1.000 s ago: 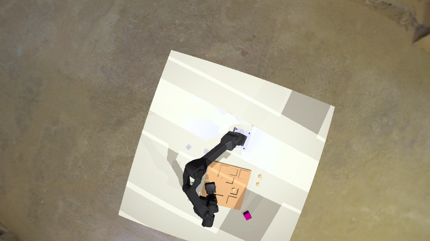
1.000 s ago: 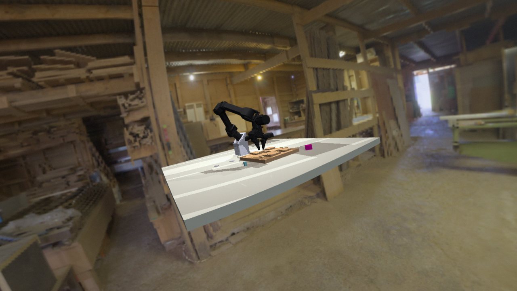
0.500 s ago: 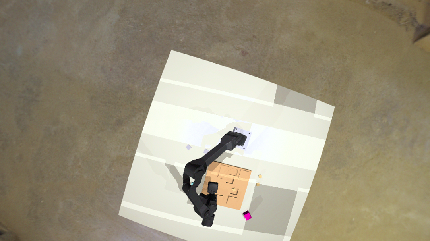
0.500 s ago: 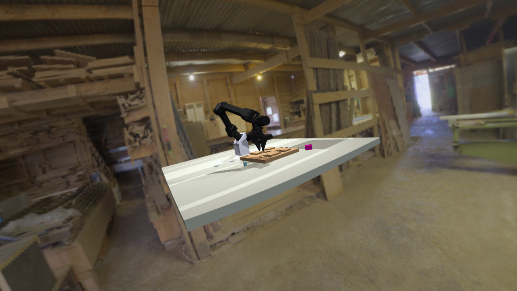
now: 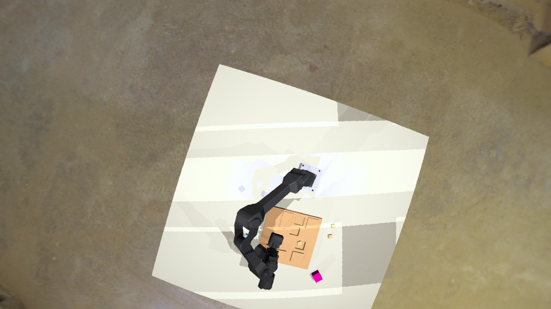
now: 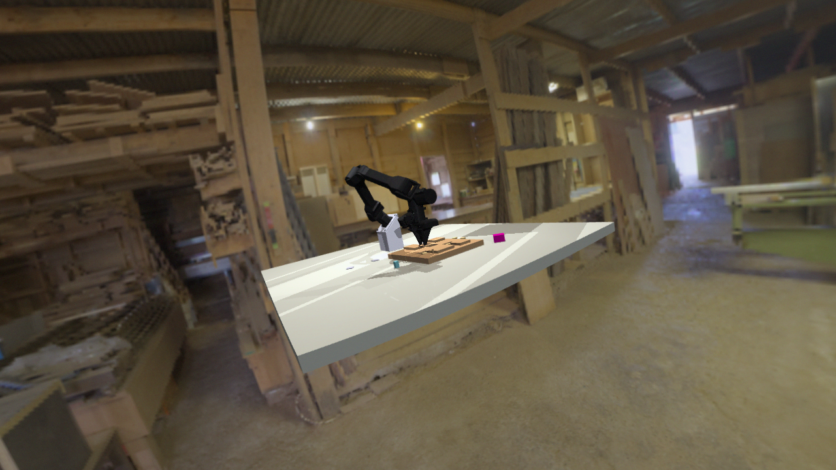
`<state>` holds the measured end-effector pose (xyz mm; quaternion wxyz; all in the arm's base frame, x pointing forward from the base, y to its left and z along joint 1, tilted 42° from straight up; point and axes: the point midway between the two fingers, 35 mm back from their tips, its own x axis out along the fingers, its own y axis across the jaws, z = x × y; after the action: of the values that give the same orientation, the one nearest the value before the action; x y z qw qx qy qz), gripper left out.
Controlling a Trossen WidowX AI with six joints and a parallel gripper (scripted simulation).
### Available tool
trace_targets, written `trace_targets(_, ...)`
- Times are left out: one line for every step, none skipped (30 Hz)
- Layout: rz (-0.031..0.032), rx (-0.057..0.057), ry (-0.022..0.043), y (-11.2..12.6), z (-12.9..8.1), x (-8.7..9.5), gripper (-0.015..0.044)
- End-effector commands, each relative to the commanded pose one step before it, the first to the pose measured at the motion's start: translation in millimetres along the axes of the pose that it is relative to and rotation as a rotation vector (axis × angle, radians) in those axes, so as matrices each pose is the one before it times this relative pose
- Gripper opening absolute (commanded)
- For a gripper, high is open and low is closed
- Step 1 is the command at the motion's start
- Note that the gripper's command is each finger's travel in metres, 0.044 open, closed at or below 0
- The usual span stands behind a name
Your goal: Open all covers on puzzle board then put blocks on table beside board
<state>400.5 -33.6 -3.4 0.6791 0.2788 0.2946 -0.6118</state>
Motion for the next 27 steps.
trace_targets(0.00004, 0.0632, -0.00068, -0.03, -0.23, 1.94, 0.0144)
trace_targets(0.00000, 0.0156, -0.00003, 0.00, 0.00, 0.37, 0.0144)
trace_targets(0.00000, 0.0156, -0.00003, 0.00, 0.00, 0.37, 0.0144)
trace_targets(0.00000, 0.0156, -0.00003, 0.00, 0.00, 0.37, 0.0144)
trace_targets(0.00000, 0.0156, -0.00003, 0.00, 0.00, 0.37, 0.0144)
trace_targets(0.00000, 0.0156, -0.00003, 0.00, 0.00, 0.37, 0.0144)
trace_targets(0.00000, 0.0156, -0.00003, 0.00, 0.00, 0.37, 0.0144)
trace_targets(0.00000, 0.0156, -0.00003, 0.00, 0.00, 0.37, 0.0144)
trace_targets(0.00000, 0.0156, -0.00003, 0.00, 0.00, 0.37, 0.0144)
trace_targets(0.00000, 0.0156, -0.00003, 0.00, 0.00, 0.37, 0.0144)
trace_targets(0.00000, 0.0127, -0.00003, 0.00, 0.00, 0.30, 0.0144)
trace_targets(0.00000, 0.0077, -0.00002, 0.00, 0.00, 0.18, 0.0144)
trace_targets(0.00000, 0.0026, -0.00001, 0.00, 0.00, 0.06, 0.0144)
trace_targets(0.00000, 0.0000, 0.00000, 0.00, 0.00, 0.00, 0.0144)
trace_targets(0.00000, 0.0000, 0.00000, 0.00, 0.00, 0.00, 0.0144)
trace_targets(0.00000, 0.0000, 0.00000, 0.00, 0.00, 0.00, 0.0144)
trace_targets(0.00000, 0.0000, 0.00000, 0.00, 0.00, 0.00, 0.0144)
trace_targets(0.00000, 0.0000, 0.00000, 0.00, 0.00, 0.00, 0.0144)
trace_targets(0.00000, 0.0000, 0.00000, 0.00, 0.00, 0.00, 0.0144)
trace_targets(0.00000, 0.0000, 0.00000, 0.00, 0.00, 0.00, 0.0144)
trace_targets(0.00000, 0.0000, 0.00000, 0.00, 0.00, 0.00, 0.0144)
trace_targets(0.00000, 0.0000, 0.00000, 0.00, 0.00, 0.00, 0.0144)
trace_targets(0.00000, 0.0000, 0.00000, 0.00, 0.00, 0.00, 0.0144)
trace_targets(0.00000, 0.0000, 0.00000, 0.00, 0.00, 0.00, 0.0144)
trace_targets(0.00000, 0.0000, 0.00000, 0.00, 0.00, 0.00, 0.0144)
trace_targets(0.00000, 0.0000, 0.00000, 0.00, 0.00, 0.00, 0.0144)
trace_targets(0.00000, 0.0000, 0.00000, 0.00, 0.00, 0.16, 0.0144)
